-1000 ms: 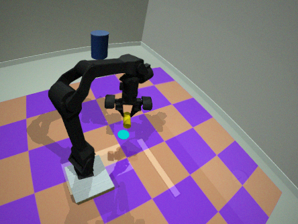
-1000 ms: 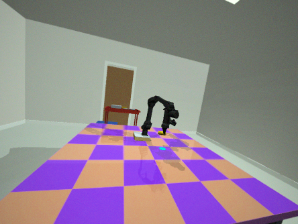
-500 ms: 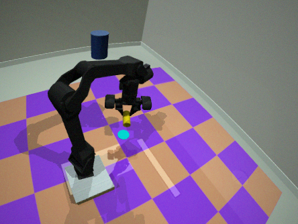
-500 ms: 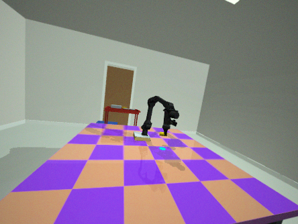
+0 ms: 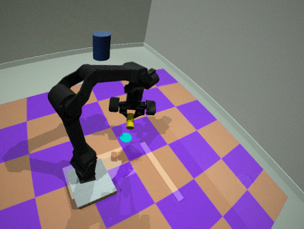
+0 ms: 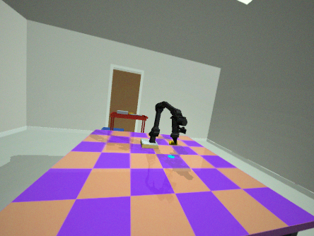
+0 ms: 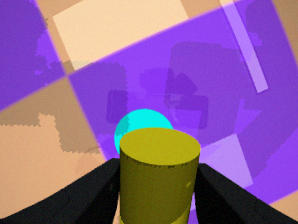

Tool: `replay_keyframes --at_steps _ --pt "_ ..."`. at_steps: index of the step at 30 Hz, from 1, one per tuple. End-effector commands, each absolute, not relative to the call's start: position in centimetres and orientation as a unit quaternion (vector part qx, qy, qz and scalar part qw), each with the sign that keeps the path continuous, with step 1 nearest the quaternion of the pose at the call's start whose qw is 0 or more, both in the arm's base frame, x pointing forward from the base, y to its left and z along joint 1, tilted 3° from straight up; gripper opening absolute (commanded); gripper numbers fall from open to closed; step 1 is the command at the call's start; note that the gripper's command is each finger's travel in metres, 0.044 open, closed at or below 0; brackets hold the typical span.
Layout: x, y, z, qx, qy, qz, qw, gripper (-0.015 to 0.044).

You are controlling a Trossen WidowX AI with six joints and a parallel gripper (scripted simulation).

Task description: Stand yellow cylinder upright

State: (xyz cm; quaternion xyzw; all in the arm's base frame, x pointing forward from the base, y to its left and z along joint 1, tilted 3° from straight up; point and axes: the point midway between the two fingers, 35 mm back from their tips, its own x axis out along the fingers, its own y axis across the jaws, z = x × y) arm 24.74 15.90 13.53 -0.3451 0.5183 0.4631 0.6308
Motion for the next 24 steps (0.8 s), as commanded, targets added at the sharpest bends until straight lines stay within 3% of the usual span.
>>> replay_keyframes --at_steps 1,24 --pt "24.9 16.0 13.3 -0.331 0.515 0.465 0.64 0.0105" --pt "26.4 16.6 12.2 -0.267 0.477 0.476 0.688 0.0105"
